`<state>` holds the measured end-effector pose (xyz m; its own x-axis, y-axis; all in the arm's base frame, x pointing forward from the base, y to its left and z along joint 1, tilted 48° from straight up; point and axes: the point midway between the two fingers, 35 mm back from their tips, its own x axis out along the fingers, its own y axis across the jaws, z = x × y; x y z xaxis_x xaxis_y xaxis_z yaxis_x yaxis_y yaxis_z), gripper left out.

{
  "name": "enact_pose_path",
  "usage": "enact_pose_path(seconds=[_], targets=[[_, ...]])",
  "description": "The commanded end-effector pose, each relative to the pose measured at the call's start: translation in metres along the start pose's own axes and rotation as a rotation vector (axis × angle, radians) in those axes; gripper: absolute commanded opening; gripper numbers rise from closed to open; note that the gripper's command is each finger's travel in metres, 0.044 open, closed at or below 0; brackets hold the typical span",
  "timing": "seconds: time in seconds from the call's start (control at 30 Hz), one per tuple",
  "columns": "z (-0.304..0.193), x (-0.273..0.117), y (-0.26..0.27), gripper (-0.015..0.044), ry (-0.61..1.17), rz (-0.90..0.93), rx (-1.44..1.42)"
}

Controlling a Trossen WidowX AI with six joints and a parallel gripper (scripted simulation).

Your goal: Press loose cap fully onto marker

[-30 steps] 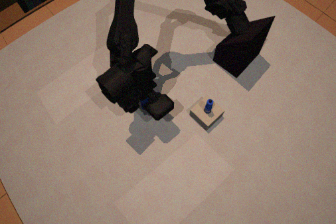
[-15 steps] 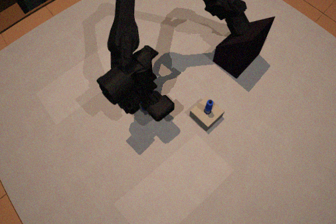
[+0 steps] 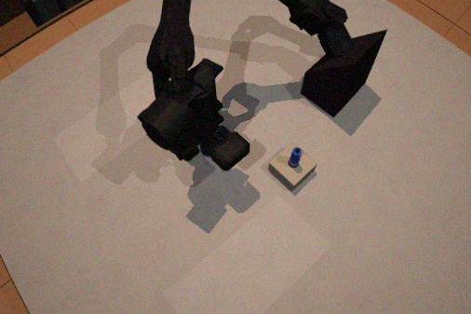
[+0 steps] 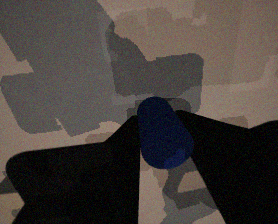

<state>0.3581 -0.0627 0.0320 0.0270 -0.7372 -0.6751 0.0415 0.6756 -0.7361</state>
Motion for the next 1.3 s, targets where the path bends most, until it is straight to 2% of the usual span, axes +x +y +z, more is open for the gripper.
enact_pose_path(seconds=[0.0,0.27,1.27], targets=[[0.003,-0.016,-0.002,0.0,-0.011,0.005,0.014],[0.001,-0.028,0.001,0.0,-0.012,0.006,0.014],[-0.064,-0.067,0.107,0.0,-0.011,0.038,0.005]])
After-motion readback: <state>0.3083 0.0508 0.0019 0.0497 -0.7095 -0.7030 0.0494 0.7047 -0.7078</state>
